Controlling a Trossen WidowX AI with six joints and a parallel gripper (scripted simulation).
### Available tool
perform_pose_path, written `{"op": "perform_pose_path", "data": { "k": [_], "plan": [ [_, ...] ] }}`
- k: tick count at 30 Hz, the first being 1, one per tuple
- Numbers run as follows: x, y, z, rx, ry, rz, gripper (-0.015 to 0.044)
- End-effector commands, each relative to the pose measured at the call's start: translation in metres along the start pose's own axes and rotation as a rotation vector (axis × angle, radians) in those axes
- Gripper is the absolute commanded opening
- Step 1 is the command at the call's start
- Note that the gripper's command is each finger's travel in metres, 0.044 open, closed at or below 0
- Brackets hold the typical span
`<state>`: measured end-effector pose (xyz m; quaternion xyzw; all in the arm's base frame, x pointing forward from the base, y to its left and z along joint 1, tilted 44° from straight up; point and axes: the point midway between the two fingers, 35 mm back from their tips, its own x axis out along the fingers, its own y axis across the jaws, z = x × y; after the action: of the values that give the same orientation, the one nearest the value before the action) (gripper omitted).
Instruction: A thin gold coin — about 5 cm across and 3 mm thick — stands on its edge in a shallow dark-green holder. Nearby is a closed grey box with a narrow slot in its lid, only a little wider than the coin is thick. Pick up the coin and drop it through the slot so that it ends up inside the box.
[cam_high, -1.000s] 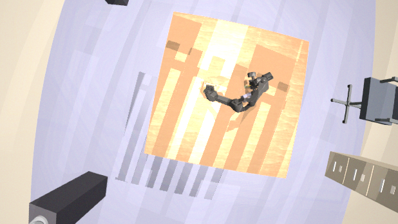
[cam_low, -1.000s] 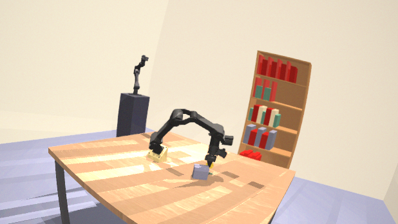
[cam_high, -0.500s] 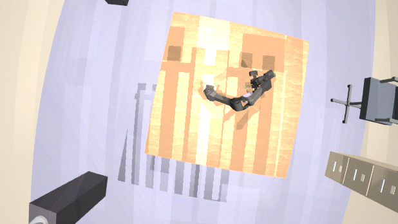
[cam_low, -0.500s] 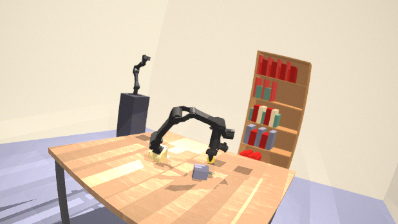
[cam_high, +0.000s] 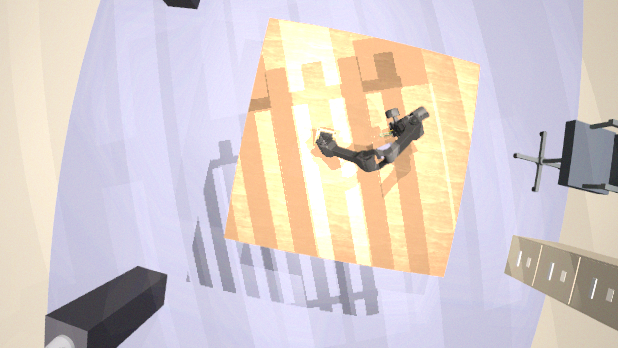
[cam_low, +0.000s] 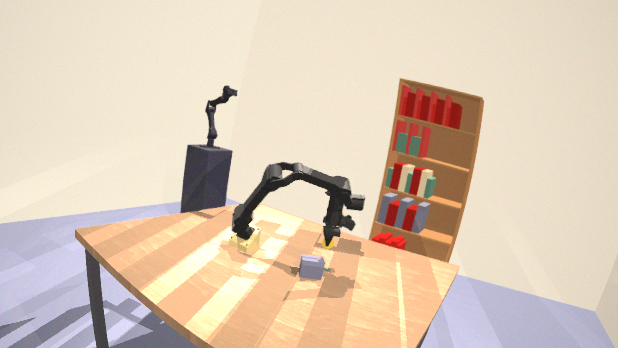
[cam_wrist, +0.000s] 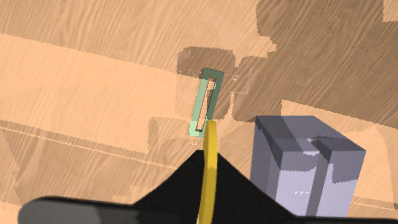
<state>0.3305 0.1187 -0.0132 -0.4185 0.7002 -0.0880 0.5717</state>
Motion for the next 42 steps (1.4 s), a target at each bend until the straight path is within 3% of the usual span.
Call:
{"op": "perform_pose_path", "data": {
  "k": [1,42],
  "plan": [
    [-0.001,0.003,-0.001,-0.088,0.001,0.002,0.0],
    [-0.001,-0.08,-0.042,-0.089,0.004,-0.002,0.0]
  ]
}}
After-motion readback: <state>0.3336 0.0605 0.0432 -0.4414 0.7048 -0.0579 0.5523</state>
